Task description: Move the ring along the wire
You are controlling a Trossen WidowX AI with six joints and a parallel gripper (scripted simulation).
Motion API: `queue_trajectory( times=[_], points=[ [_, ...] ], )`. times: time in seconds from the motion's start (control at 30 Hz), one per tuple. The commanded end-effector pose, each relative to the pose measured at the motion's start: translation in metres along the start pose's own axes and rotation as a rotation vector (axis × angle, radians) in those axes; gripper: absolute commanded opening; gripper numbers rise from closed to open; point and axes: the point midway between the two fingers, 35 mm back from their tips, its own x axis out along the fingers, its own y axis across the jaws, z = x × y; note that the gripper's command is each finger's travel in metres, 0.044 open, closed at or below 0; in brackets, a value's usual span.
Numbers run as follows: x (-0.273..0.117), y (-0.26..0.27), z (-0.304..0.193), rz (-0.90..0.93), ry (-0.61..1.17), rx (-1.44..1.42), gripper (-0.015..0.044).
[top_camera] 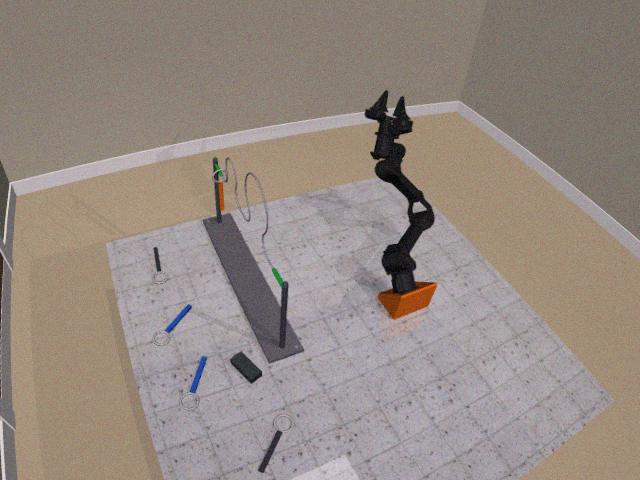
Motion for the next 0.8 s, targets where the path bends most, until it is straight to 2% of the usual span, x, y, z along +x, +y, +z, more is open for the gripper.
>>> queue_trajectory(
  times=[0.0, 0.27, 0.5, 0.77],
  points=[
    [0.0, 0.001, 0.0, 0.002, 0.001, 0.002, 0.0374],
    [0.01, 0.044, 0.006, 0.128, -0.013, 0.054, 0.0164],
    [0.012, 0.136, 0.013, 0.394, -0.091, 0.079, 0.016],
    [-0.019, 0.24, -0.011, 0.718, -0.09, 0.13, 0.016]
  ],
)
